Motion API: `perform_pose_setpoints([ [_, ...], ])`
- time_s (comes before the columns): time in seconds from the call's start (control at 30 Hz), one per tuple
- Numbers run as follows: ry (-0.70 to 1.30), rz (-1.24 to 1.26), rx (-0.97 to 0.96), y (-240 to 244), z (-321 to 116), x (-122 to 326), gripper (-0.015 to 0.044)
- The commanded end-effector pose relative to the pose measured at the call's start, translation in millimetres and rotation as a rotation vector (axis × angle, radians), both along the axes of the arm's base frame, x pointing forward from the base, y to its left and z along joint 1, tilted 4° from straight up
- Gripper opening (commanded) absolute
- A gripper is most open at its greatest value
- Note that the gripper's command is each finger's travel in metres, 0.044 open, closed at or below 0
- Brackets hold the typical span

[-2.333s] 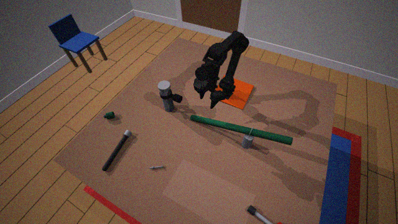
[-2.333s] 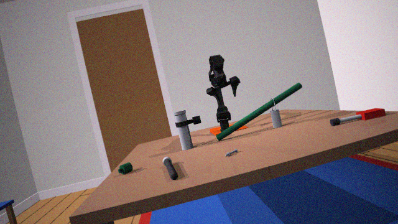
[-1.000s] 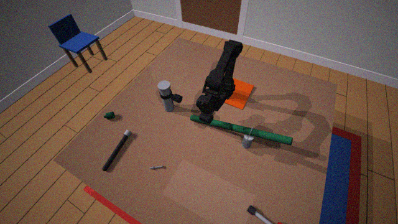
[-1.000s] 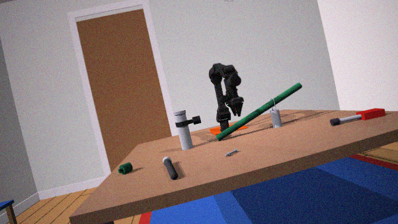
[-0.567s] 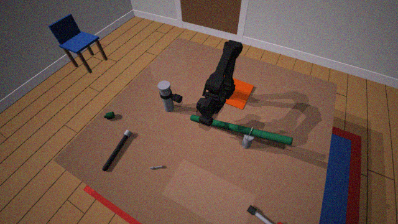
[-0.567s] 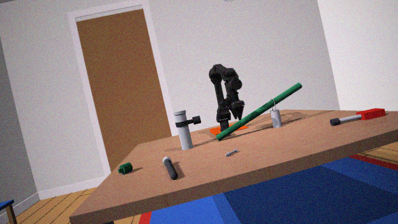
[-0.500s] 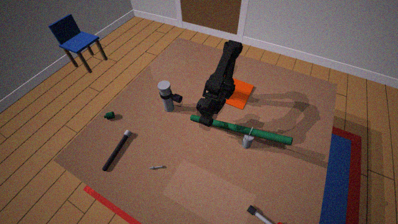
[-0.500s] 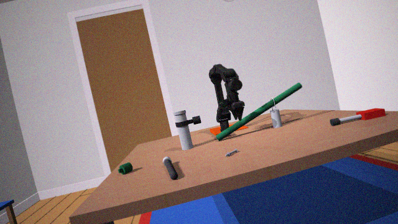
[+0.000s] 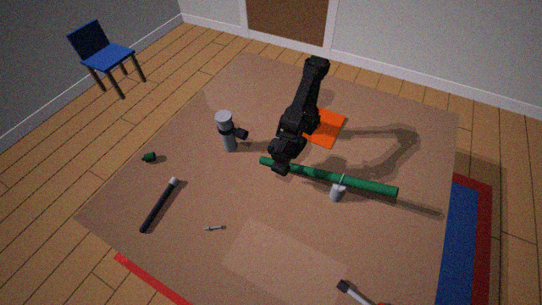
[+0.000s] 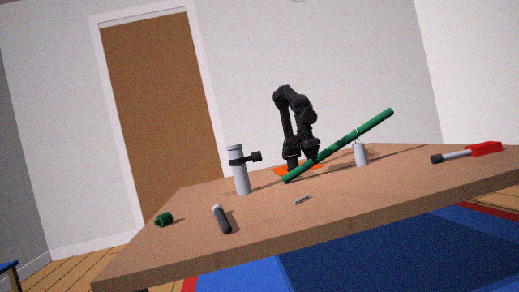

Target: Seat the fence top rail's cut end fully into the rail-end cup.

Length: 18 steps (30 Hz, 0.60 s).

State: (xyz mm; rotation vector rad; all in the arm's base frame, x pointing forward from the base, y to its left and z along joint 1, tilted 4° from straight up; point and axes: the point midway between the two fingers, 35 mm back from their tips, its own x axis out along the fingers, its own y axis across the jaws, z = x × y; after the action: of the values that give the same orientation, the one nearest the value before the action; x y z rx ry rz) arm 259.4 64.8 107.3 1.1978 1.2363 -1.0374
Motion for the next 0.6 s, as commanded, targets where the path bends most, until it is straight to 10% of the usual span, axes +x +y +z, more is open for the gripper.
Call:
perform_pose_setpoints([
  [0.0, 0.003, -0.003, -0.005, 0, -8, 0, 0.044],
  [0.47, 0.003, -0.003, -0.005, 0, -28, 0, 0.044],
  [0.57, 0.003, -0.003, -0.005, 0, -28, 0, 0.0361],
])
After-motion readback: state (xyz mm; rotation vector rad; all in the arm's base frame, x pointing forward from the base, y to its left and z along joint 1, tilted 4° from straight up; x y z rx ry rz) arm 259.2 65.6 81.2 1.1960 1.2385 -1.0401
